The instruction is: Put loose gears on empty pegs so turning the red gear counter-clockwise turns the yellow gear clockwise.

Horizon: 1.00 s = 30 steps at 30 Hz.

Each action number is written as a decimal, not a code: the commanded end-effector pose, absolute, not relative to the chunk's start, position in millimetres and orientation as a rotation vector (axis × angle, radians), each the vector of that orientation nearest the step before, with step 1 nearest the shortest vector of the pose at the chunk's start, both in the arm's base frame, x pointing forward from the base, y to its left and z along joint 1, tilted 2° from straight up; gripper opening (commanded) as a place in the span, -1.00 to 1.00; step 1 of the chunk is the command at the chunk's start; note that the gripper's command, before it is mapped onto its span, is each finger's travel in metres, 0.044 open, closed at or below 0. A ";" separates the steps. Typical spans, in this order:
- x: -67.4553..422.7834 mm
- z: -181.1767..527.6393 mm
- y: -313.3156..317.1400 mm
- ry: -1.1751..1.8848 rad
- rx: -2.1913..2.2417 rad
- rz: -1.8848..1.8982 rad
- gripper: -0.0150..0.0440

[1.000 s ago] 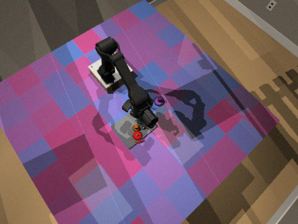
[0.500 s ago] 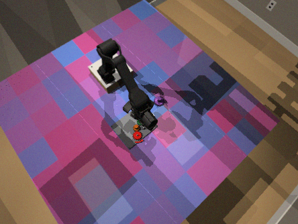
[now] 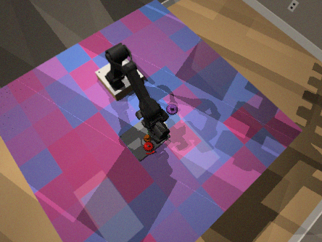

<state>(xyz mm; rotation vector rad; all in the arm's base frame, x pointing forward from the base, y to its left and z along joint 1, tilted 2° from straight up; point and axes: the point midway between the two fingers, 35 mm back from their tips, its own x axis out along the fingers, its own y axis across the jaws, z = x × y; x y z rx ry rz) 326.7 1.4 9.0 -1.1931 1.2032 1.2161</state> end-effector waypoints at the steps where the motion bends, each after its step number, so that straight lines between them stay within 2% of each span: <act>1: 326.4 7.9 1.0 1.202 -1.201 1.222 -0.49; 19: 326.0 5.0 0.8 0.955 -1.519 1.538 -0.49; 30: 326.2 2.8 1.9 1.059 -1.397 1.417 -0.49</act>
